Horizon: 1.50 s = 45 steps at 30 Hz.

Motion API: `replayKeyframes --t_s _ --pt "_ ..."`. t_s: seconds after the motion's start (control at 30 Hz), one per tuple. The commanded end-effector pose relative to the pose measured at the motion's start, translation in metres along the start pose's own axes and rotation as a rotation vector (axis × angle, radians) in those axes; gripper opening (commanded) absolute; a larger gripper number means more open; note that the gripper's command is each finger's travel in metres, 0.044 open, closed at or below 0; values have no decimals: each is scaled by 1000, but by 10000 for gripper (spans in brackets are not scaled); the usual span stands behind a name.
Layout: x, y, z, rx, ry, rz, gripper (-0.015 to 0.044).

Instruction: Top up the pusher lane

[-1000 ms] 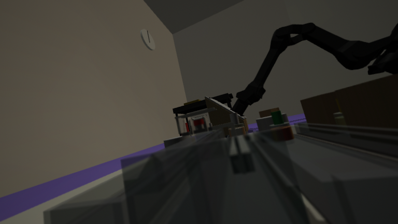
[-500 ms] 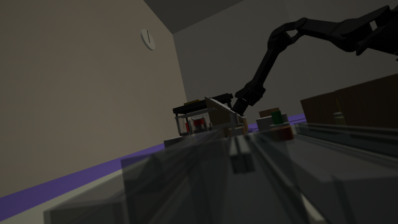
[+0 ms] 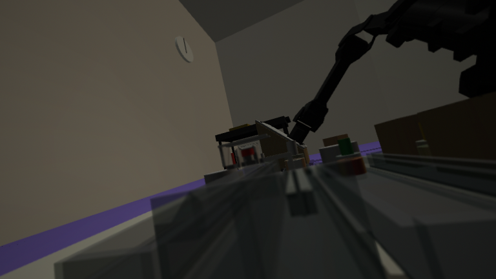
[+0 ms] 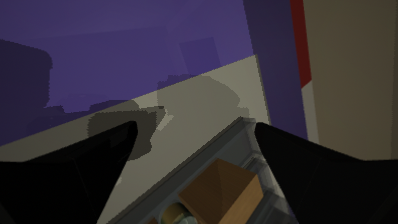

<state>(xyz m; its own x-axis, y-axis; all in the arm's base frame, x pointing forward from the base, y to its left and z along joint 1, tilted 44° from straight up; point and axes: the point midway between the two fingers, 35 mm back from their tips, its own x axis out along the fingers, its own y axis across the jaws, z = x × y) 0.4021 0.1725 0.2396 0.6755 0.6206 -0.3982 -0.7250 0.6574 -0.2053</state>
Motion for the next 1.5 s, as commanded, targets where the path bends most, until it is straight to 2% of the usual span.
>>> replayKeyframes --t_s 0.0,0.17,0.43,0.63,0.83,1.07,1.2,1.33,1.47 --pt "-13 -38 -34 46 89 -80 440" --pt "-35 -77 -82 120 205 -159 440" --pt "-71 -96 -199 327 478 -112 440" --pt "-118 -82 -282 565 642 -22 440" --pt "-172 -40 -349 900 733 119 440" --pt "-214 5 -375 1219 693 271 440" --pt "-212 6 -376 1218 693 271 440" --pt "-184 26 -387 1218 692 272 440" --pt "-181 26 -388 1218 692 272 440"
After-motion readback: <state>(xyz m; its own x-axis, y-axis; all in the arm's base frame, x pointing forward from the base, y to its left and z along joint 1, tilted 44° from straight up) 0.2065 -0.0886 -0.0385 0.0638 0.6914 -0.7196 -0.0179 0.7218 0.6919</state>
